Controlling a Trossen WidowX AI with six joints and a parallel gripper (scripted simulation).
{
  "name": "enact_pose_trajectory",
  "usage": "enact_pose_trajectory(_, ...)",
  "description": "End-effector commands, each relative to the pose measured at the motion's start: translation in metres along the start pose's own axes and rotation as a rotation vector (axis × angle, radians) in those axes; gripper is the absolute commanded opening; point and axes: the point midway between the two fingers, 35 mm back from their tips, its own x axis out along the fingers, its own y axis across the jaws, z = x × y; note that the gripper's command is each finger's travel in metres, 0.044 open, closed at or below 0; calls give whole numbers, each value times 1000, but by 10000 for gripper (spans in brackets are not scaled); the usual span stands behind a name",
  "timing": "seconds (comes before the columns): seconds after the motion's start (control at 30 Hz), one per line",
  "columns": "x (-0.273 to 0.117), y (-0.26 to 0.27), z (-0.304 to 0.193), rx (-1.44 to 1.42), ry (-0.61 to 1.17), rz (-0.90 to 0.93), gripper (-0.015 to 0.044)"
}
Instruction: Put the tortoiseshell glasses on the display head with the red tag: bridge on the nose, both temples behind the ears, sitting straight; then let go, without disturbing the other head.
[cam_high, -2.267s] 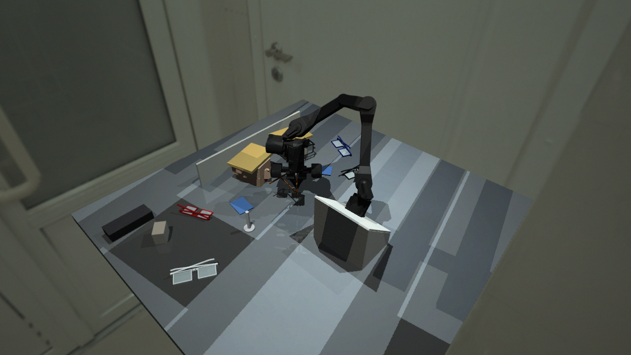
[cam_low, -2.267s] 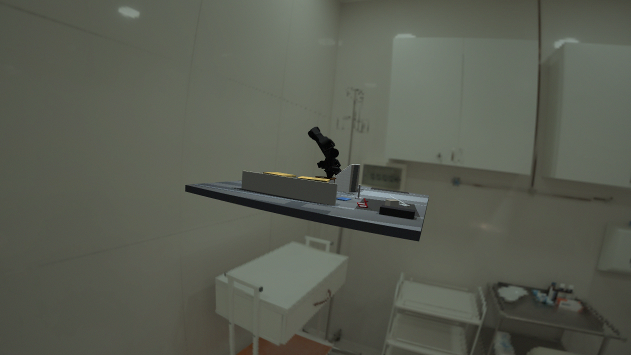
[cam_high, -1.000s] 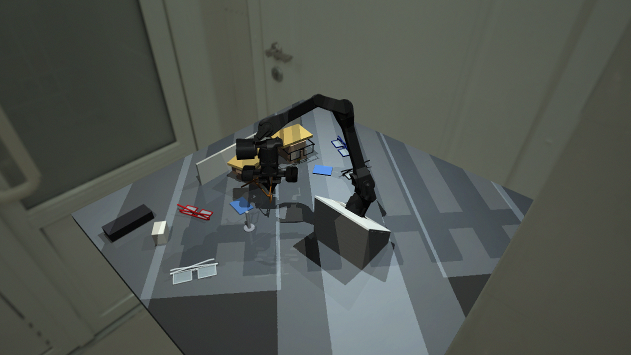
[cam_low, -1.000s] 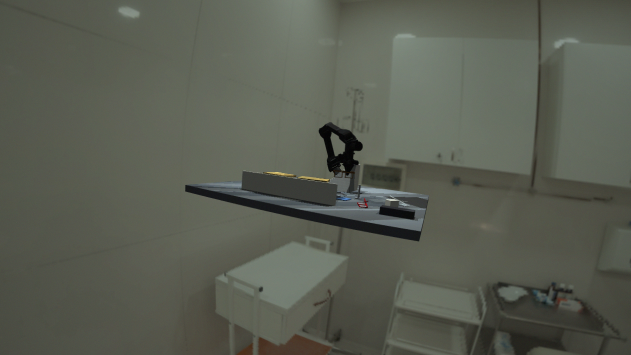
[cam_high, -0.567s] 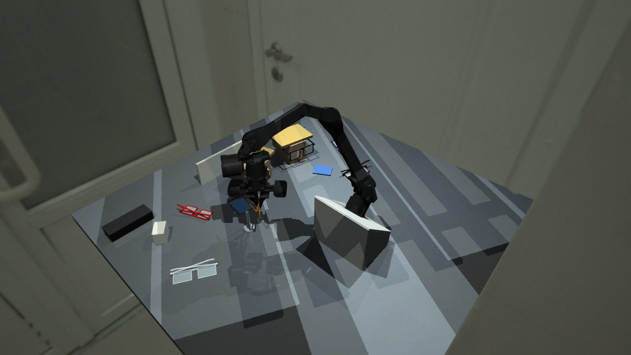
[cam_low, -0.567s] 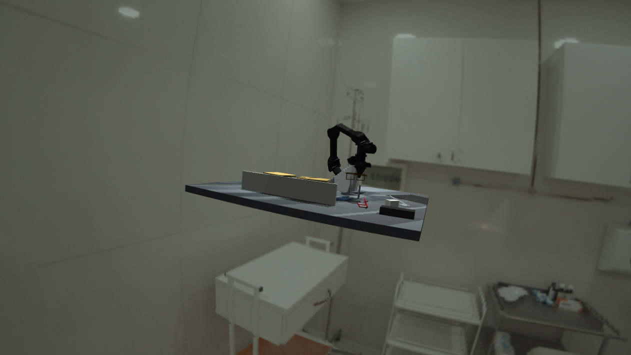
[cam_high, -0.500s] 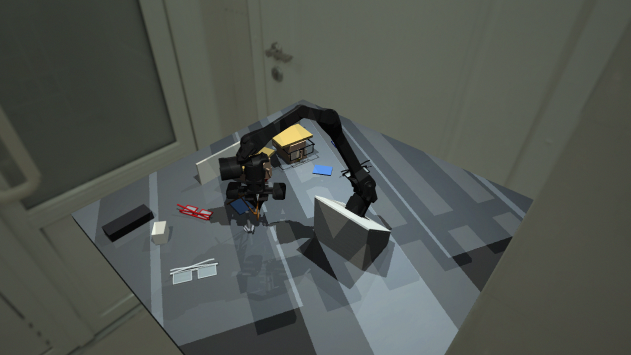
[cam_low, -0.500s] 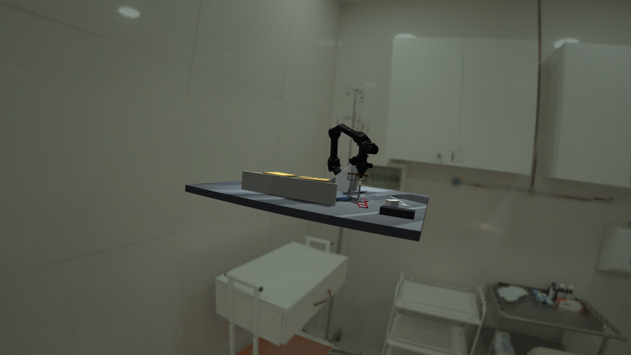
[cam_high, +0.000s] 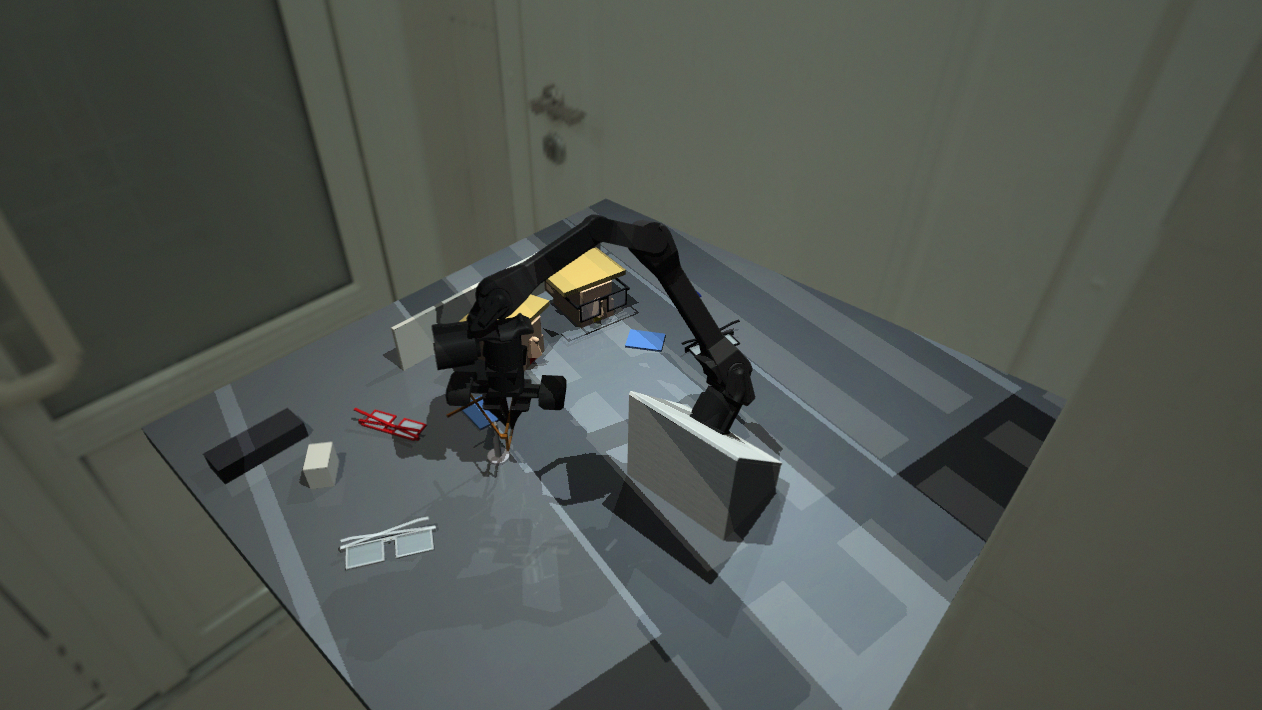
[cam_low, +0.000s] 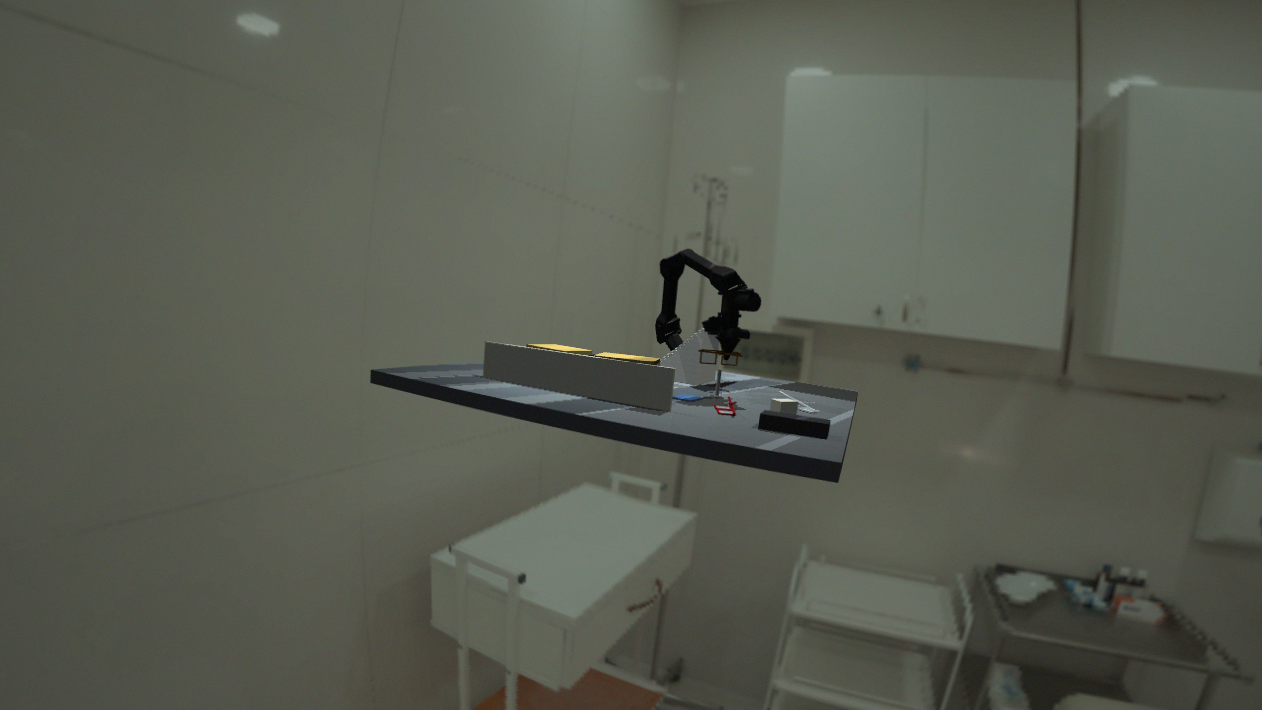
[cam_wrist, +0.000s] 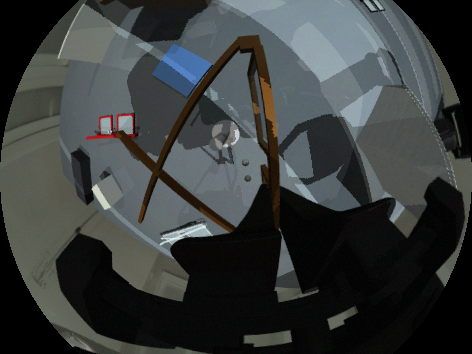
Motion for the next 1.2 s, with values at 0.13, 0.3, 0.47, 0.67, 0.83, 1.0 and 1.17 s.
enact_pose_trajectory(0.13, 49, -4, 0, -8, -7, -17, 0)
enact_pose_trajectory(0.3, 53, -5, 0, -8, -7, -17, 0)
enact_pose_trajectory(0.47, 53, -5, 0, -8, -7, -17, 0)
enact_pose_trajectory(0.67, 53, -8, -3, -8, -7, -17, 0)
enact_pose_trajectory(0.83, 53, -12, -7, -8, -7, -17, 0)
enact_pose_trajectory(1.0, 53, -12, -7, -8, -6, -17, 0)
enact_pose_trajectory(1.17, 53, -15, -9, -9, -6, -17, 0)
